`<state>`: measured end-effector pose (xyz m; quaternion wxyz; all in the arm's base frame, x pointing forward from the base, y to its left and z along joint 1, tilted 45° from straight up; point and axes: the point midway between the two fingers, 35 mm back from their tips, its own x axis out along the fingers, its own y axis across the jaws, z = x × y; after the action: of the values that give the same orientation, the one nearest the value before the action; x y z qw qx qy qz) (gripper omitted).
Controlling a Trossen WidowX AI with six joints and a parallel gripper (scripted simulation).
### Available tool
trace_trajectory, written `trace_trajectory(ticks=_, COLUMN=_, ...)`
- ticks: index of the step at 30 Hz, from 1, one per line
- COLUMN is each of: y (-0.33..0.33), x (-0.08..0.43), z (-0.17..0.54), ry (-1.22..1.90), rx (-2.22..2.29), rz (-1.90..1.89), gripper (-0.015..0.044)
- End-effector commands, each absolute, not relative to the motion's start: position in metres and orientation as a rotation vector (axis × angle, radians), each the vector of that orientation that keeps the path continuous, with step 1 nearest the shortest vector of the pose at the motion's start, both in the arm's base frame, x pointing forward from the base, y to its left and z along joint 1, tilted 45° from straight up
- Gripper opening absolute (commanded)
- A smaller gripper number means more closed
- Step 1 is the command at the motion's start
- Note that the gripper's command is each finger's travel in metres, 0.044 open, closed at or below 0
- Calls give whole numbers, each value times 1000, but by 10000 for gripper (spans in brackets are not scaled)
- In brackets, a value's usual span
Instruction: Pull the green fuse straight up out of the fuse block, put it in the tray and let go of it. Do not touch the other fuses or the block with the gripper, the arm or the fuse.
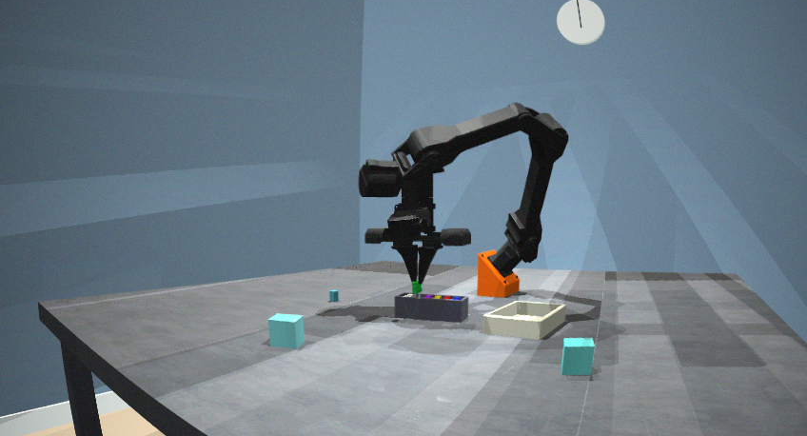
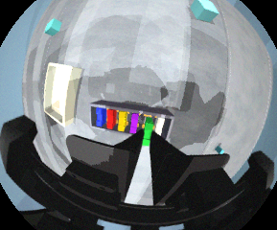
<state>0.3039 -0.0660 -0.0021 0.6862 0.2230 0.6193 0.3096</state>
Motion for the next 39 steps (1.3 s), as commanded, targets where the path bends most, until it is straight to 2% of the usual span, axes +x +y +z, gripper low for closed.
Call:
trace_trajectory(ticks=1, y=-68, x=304, z=0, ry=1388, rx=494, rz=693, gripper=0)
trace_trajectory(ticks=31, y=-89, x=302, z=21, ry=1388, rx=495, rz=693, gripper=0)
trace_trajectory(ticks=39, y=-56, x=315, z=56, ry=1393, rx=487, rz=679, gripper=0)
